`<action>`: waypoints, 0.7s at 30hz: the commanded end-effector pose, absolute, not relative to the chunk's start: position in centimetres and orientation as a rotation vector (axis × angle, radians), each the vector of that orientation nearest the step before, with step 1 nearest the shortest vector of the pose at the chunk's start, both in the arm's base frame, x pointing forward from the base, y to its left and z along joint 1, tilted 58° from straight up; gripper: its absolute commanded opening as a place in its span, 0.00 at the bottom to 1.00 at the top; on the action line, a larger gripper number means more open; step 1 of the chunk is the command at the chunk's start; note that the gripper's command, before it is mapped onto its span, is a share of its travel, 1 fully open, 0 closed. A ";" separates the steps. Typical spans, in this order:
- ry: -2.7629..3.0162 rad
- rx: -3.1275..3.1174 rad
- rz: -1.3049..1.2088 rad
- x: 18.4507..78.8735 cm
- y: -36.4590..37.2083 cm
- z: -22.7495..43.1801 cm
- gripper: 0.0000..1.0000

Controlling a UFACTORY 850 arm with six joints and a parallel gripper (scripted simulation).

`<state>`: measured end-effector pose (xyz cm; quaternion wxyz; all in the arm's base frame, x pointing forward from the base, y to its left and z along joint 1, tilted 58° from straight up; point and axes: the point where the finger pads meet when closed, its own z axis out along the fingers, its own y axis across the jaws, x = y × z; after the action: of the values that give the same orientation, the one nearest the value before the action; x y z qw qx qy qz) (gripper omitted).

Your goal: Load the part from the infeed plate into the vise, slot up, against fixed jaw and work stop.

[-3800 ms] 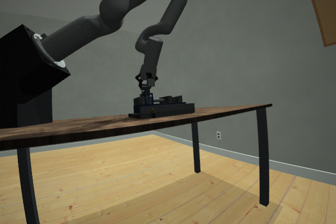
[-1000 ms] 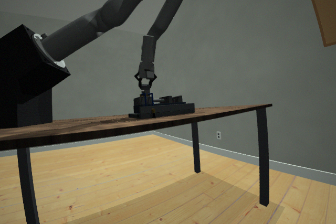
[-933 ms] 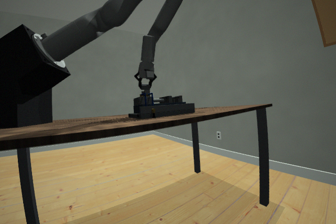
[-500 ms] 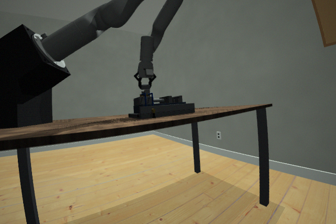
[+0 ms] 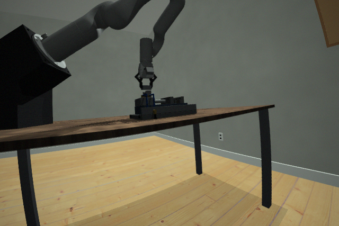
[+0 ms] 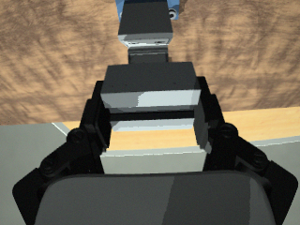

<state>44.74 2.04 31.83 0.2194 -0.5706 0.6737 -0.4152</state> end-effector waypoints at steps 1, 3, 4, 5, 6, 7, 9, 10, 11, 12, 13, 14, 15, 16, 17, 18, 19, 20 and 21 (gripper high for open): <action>1.888 -1.568 -1.184 44.9 2.1 31.9 0.00; 1.902 -1.561 -1.205 44.9 2.1 31.9 0.00; 1.908 -1.558 -1.216 44.9 2.1 31.9 0.00; 1.915 -1.554 -1.226 44.9 2.1 31.9 0.00; 1.921 -1.551 -1.236 44.9 2.2 31.9 0.00; 1.926 -1.548 -1.245 44.9 2.2 31.9 0.00; 1.936 -1.543 -1.261 44.9 2.2 31.9 0.00; 1.941 -1.540 -1.268 44.9 2.2 31.9 0.00; 1.945 -1.538 -1.275 44.9 2.2 31.9 0.00; 1.949 -1.535 -1.282 44.9 2.2 31.9 0.00; 1.953 -1.533 -1.288 44.9 2.2 31.9 0.00; 1.956 -1.532 -1.293 44.9 2.2 31.9 0.00; 1.956 -1.532 -1.293 44.9 2.2 31.9 0.00; 1.956 -1.532 -1.293 44.9 2.2 31.9 0.00; 1.958 -1.530 -1.297 44.9 2.2 31.9 0.00; 1.961 -1.529 -1.301 44.9 2.2 31.9 0.00; 1.963 -1.528 -1.304 44.9 2.2 31.9 0.00; 1.964 -1.527 -1.307 44.9 2.2 31.9 0.00; 1.966 -1.526 -1.309 44.9 2.2 31.9 0.00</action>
<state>44.88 2.19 31.85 0.1663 -0.5370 0.6891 -0.4574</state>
